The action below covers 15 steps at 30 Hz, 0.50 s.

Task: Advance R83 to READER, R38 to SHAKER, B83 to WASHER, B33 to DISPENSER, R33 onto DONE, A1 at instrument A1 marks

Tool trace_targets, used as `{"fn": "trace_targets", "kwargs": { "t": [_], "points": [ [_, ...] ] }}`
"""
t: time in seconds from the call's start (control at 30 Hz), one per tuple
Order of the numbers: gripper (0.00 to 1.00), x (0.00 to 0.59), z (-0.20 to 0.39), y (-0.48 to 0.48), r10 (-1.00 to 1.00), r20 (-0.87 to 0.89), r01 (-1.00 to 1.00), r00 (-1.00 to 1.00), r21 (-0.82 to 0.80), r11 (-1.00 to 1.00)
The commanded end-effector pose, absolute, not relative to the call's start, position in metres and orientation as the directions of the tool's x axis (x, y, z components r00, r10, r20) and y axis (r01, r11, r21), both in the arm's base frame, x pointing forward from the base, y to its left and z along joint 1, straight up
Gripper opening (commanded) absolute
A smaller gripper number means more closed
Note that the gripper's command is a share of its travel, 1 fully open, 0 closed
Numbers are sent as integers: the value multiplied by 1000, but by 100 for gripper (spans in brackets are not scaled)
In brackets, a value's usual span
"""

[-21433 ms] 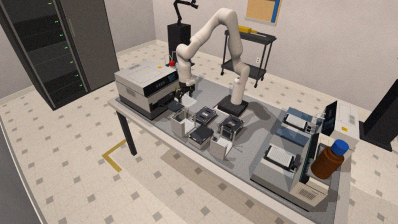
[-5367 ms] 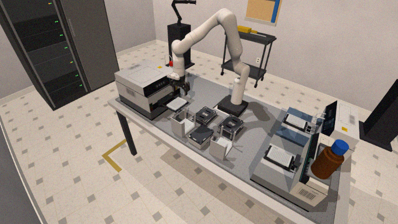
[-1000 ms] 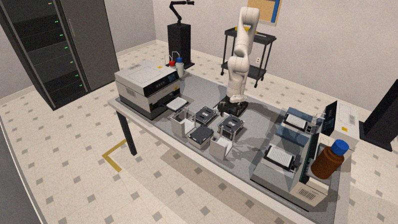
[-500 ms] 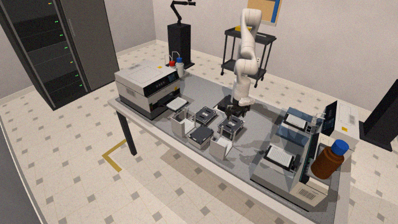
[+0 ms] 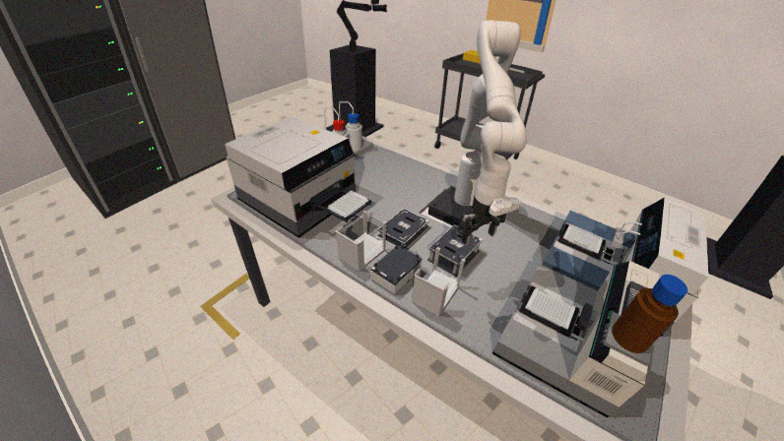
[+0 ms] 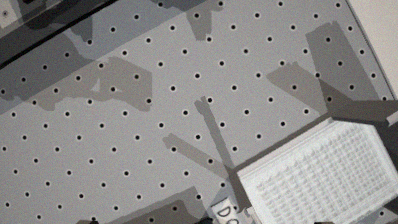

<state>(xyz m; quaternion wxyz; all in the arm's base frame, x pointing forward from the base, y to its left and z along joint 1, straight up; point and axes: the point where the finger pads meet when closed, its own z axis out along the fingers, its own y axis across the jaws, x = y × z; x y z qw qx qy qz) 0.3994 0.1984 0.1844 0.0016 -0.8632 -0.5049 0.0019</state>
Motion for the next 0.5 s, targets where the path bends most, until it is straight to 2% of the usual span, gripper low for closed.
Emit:
{"fn": "trace_targets", "kwargs": {
  "t": [0.0, 0.23, 0.33, 0.47],
  "points": [
    [100, 398, 183, 213, 875, -8, 875, 484, -5, -484],
    [100, 398, 183, 229, 874, -8, 874, 485, -5, -485],
    [100, 398, 183, 239, 933, -8, 933, 361, -5, -361],
    [100, 398, 183, 252, 927, -7, 927, 375, -6, -375]
  ]
}}
